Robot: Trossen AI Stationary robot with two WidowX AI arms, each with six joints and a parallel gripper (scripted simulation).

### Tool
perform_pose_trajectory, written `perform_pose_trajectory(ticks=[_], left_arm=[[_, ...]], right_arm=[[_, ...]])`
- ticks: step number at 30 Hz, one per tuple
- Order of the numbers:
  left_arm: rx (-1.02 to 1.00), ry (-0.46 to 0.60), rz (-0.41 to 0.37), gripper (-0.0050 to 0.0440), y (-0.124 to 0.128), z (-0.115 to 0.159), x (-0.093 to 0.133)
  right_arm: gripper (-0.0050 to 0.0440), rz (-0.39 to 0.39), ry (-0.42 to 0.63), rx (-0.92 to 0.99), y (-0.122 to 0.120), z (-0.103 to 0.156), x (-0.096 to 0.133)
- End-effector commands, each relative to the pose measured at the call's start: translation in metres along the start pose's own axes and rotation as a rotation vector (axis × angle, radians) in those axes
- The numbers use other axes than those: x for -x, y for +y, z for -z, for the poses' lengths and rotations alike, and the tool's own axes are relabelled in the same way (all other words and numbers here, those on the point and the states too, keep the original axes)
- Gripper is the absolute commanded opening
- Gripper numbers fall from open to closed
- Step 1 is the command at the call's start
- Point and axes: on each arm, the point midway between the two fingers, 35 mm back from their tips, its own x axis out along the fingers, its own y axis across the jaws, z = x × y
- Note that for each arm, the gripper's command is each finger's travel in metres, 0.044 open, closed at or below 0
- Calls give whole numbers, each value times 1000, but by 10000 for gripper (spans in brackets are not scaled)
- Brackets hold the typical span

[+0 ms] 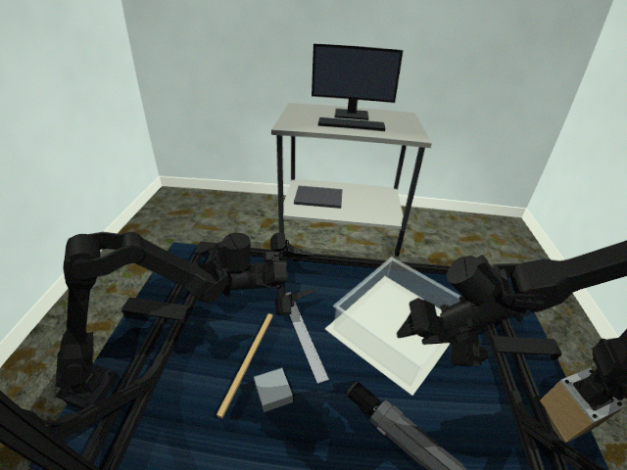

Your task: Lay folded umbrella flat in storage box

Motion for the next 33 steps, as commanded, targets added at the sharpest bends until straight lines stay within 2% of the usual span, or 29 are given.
perform_pose_trajectory(ticks=[1, 4, 11, 19, 21, 23, 33], left_arm=[[35, -6, 5, 400, 11, -13, -1], [49, 1, 13, 400, 12, -15, -2], [171, 58, 74, 400, 24, -31, -1], [299, 124, 130, 400, 36, -50, 7], [299, 124, 130, 400, 36, -50, 7], [340, 146, 146, 400, 39, -57, 11], [501, 238, 205, 400, 52, -83, 34]], right_arm=[[400, -36, -27, -131, -2, -8, -8], [400, -49, -33, -184, -2, -11, -10], [400, -175, -60, -616, -5, -34, -25], [400, -321, -17, -1066, -6, -59, -37], [400, -321, -17, -1066, -6, -59, -37], [400, -368, 19, -1235, -5, -67, -41], [400, -527, 219, -1766, -2, -99, -53]])
